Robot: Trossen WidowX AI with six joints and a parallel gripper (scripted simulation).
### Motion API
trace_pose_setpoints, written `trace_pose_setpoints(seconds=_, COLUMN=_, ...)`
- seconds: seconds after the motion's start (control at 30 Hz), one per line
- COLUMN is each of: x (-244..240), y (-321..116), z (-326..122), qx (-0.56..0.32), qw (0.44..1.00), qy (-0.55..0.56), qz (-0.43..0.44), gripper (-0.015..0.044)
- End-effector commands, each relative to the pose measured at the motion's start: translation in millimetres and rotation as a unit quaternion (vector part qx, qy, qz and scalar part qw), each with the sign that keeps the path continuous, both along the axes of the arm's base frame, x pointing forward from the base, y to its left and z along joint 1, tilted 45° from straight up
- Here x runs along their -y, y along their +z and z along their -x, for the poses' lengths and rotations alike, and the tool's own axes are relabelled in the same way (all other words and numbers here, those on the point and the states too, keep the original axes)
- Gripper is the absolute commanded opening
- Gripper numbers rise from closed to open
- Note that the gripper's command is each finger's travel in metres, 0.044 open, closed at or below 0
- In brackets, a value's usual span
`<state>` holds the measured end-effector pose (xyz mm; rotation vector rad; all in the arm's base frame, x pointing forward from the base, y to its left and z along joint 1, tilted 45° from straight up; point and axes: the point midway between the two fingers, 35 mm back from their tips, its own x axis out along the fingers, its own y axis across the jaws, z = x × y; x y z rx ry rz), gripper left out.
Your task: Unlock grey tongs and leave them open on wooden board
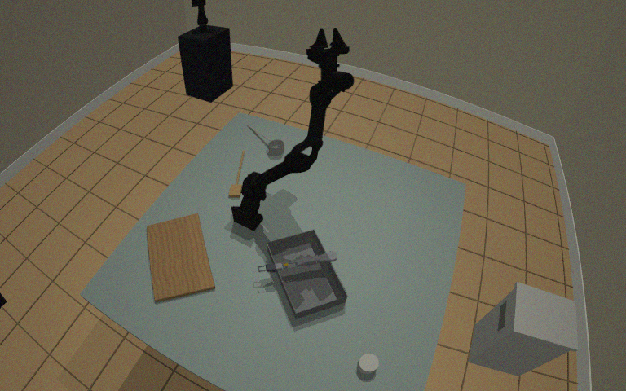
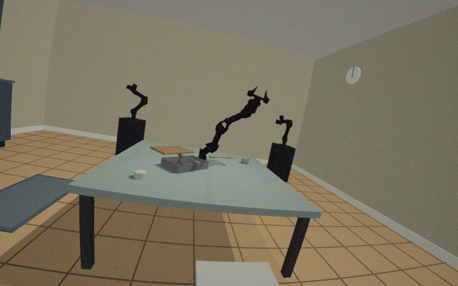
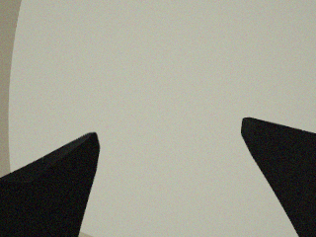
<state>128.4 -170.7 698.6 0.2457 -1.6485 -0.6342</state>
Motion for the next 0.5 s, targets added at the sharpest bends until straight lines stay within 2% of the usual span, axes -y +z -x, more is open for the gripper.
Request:
trace_pose_setpoints(seconds=0.0, x=-0.5, y=0.5, z=2.1, qx=0.002, qw=1.0, qy=-0.001, qz=0.003, gripper=0.0374)
trace_pose_setpoints(seconds=0.13, x=-7.1, y=3.7, z=24.3, qx=0.033, qw=0.999, qy=0.001, qz=0.026, gripper=0.0269)
trace_pose_setpoints(seconds=0.17, x=-10.7, y=4.6, z=33.5, qx=0.046, qw=0.998, qy=0.002, qz=0.037, gripper=0.026)
trace_pose_setpoints(seconds=0.27, x=-24.1, y=7.6, z=68.1, qx=0.093, qw=0.993, qy=0.006, qz=0.076, gripper=0.026)
trace_pose_setpoints(seconds=0.47, x=-46.6, y=10.3, z=104.9, qx=0.135, qw=0.98, qy=0.011, qz=0.146, gripper=0.026)
